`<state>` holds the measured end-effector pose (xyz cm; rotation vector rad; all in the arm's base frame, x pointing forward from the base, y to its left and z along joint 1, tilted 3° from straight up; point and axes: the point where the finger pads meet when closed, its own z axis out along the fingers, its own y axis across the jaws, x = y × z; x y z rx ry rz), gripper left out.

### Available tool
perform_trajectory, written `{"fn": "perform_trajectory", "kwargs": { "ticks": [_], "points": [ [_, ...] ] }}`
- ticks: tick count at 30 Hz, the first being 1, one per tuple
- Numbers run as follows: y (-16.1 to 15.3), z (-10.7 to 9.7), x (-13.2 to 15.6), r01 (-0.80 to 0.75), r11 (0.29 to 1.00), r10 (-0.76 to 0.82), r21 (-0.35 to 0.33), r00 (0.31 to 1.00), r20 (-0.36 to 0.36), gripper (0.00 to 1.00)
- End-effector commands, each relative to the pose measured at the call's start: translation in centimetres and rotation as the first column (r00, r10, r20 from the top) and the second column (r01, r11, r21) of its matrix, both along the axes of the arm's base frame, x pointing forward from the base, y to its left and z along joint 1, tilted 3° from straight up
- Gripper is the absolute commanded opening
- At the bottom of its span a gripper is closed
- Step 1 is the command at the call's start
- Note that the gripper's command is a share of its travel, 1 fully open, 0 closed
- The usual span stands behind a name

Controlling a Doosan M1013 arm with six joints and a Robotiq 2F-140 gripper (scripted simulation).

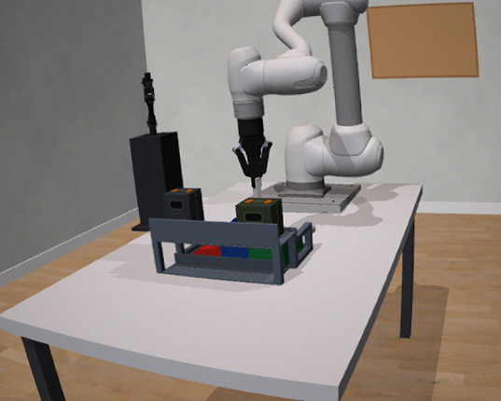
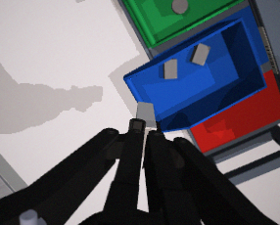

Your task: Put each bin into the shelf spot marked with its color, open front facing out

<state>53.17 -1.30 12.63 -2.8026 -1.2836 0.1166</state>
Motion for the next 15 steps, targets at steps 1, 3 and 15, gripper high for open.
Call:
{"fn": "perform_trajectory", "kwargs": {
  "ticks": [1, 3, 15],
  "points": [
    [-0.4, -0.2, -1.3, -0.164, 0.986, 0.163, 0.024, 0.986, 0.022, 0.1],
    [-0.6, -0.3, -2.0, -0.241, 0.97, 0.24, 0.027, 0.97, 0.031, 0.1],
    [-1.3, -1.0, -5.3, -0.596, 0.802, 0.593, 0.026, 0.802, 0.076, 0.1]
  ]
}}
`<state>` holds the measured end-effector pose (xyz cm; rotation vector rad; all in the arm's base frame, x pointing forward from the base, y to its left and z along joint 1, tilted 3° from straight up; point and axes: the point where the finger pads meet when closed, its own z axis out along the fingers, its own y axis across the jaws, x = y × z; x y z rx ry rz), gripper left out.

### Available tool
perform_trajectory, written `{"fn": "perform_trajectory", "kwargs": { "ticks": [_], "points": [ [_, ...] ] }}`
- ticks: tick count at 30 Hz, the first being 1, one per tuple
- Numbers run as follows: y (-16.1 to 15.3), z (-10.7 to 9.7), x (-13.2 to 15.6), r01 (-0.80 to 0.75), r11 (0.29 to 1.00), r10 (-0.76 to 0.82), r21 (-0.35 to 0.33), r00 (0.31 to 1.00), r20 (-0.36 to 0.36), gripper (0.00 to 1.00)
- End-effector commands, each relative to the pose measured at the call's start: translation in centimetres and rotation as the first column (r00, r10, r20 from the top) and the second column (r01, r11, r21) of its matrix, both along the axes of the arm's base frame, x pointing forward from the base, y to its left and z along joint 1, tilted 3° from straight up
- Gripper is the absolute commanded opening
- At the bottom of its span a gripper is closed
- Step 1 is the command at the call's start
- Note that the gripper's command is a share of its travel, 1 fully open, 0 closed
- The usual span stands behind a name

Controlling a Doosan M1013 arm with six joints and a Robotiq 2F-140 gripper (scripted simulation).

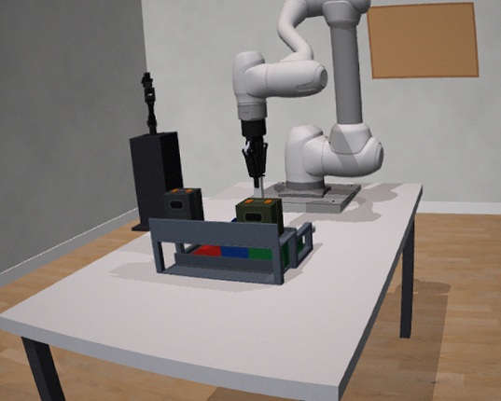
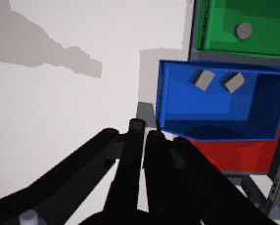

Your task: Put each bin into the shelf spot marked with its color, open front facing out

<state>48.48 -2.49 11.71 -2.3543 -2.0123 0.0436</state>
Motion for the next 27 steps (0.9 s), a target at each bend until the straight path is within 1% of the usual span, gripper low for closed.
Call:
{"fn": "perform_trajectory", "kwargs": {
  "ticks": [1, 27],
  "points": [
    [-0.16, -0.14, -0.73, -0.092, 0.996, 0.092, 0.016, 0.996, 0.013, 0.1],
    [-0.17, -0.15, -0.76, -0.095, 0.995, 0.095, 0.016, 0.995, 0.013, 0.1]
  ]
}}
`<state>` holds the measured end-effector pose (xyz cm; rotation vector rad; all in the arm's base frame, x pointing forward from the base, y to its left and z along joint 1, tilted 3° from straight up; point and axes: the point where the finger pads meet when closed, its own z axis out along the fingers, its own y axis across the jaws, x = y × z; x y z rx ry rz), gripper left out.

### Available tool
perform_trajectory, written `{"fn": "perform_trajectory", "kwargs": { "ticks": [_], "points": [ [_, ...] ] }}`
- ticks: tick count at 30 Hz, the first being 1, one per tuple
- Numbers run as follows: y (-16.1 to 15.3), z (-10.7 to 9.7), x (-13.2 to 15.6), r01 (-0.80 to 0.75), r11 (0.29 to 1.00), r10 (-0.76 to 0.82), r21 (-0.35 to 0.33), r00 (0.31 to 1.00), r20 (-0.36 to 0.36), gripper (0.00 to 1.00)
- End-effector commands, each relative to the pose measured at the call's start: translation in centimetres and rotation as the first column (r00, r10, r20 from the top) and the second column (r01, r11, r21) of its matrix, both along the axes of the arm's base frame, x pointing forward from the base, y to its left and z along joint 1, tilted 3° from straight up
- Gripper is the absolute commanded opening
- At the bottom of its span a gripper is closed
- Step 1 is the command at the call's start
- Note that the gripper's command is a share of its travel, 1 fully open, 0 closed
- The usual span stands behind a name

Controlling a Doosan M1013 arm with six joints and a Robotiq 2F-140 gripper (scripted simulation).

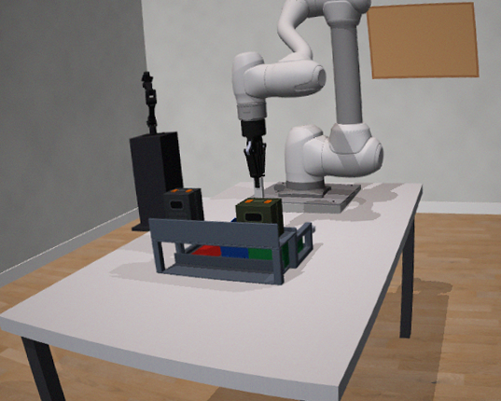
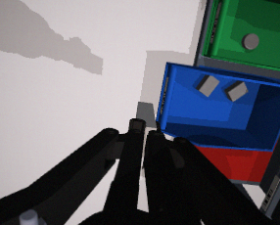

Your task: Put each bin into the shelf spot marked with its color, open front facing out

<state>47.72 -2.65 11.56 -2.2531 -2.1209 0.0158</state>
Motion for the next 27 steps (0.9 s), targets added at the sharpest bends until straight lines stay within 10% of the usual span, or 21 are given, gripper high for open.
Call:
{"fn": "perform_trajectory", "kwargs": {
  "ticks": [1, 27],
  "points": [
    [0.0, 0.01, 0.0, 0.0, 1.0, 0.0, 0.0, 1.0, 0.0, 0.1],
    [0.01, -0.45, -0.02, 0.0, 1.0, 0.0, 0.0, 1.0, 0.0, 0.1]
  ]
}}
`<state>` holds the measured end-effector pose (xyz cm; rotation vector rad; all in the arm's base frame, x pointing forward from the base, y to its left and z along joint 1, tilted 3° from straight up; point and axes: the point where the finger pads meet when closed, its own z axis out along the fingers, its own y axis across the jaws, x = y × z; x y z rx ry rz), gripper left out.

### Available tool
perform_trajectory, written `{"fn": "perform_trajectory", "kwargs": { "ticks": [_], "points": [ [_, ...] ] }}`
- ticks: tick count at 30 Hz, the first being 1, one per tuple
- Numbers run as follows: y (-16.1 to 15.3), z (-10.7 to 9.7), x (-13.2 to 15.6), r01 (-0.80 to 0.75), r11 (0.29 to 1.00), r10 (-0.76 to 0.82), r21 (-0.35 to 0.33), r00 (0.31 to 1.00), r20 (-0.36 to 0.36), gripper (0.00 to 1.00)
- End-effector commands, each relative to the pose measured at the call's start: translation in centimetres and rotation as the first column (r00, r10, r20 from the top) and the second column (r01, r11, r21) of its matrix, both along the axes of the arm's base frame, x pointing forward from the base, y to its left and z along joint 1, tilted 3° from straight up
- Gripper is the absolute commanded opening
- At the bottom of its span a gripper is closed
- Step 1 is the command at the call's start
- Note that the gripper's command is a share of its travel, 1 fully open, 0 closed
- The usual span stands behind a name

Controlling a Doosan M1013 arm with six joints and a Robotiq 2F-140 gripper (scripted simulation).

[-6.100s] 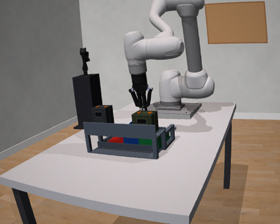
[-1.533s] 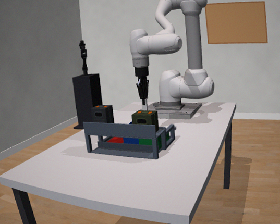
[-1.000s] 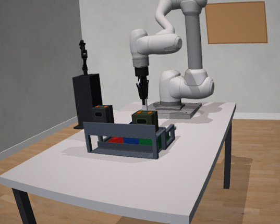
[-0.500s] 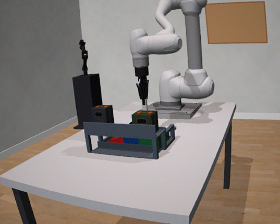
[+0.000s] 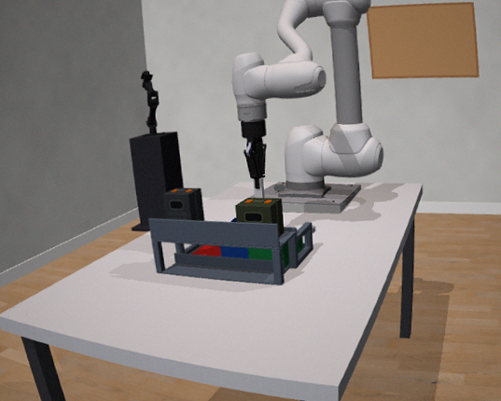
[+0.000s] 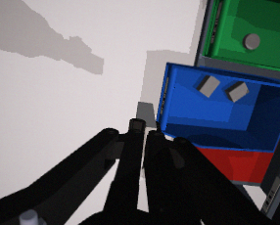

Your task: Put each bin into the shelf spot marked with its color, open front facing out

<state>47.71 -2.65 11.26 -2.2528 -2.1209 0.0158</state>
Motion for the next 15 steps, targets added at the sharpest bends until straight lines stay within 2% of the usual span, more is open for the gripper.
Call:
{"fn": "perform_trajectory", "kwargs": {
  "ticks": [1, 7, 15],
  "points": [
    [0.0, -0.3, 0.0, 0.0, 1.0, 0.0, 0.0, 1.0, 0.0, 0.1],
    [0.0, -1.0, 0.0, 0.0, 1.0, 0.0, 0.0, 1.0, 0.0, 0.1],
    [0.1, -3.3, -0.1, 0.0, 1.0, 0.0, 0.0, 1.0, 0.0, 0.1]
  ]
}}
